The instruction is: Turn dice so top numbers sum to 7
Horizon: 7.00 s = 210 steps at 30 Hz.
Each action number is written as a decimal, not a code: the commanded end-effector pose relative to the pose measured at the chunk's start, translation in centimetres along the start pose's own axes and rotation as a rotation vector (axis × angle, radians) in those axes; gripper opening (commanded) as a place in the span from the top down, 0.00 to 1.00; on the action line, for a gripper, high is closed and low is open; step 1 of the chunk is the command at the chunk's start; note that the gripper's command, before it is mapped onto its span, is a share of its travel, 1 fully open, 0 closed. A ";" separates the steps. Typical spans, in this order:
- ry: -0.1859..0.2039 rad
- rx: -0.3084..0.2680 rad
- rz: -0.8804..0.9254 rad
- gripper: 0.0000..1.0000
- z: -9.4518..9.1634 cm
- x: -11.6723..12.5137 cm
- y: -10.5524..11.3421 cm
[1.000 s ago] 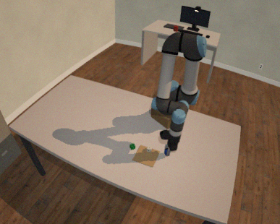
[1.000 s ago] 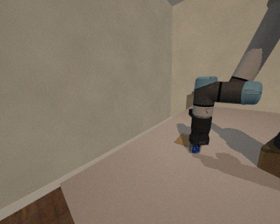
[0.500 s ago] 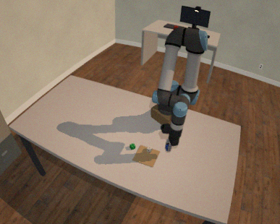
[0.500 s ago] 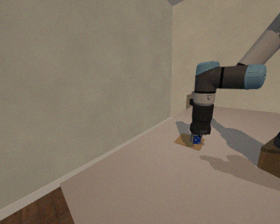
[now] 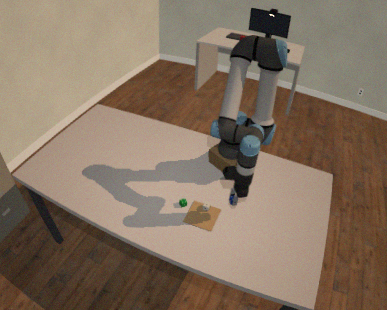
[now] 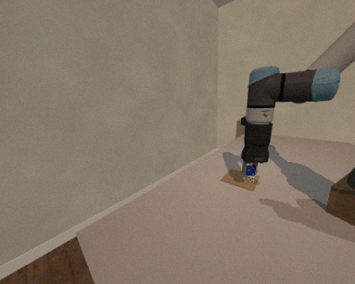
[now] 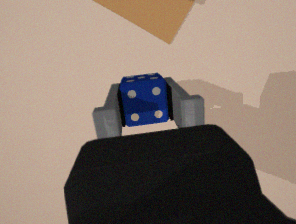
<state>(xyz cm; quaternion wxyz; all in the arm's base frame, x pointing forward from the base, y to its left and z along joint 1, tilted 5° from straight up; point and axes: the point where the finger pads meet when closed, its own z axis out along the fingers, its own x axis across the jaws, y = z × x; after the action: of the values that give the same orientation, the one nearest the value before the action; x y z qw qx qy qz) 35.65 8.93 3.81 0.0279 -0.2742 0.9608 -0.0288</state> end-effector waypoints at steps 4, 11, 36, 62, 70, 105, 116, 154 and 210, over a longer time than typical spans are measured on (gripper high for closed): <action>0.000 0.000 0.000 0.43 -0.1 0.0 0.0; 0.000 0.000 0.008 0.43 -0.1 -0.1 0.0; 0.000 0.000 0.578 0.43 0.7 -4.3 -1.2; -0.017 -0.047 0.836 0.43 1.4 -6.4 -1.2; -0.072 -0.170 0.833 0.43 1.5 -6.4 -1.2; -0.434 -0.986 0.754 0.43 1.7 -6.3 -1.3; -0.451 -1.016 0.751 0.43 1.6 -6.3 -1.4; -0.451 -1.016 0.751 0.43 8.5 -6.2 -1.5; -0.451 -1.016 0.751 0.43 9.3 -6.2 -1.5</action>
<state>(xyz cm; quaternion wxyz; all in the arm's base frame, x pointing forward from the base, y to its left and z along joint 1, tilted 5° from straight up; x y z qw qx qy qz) 42.29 10.63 -4.88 0.1030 0.1004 0.8558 0.4969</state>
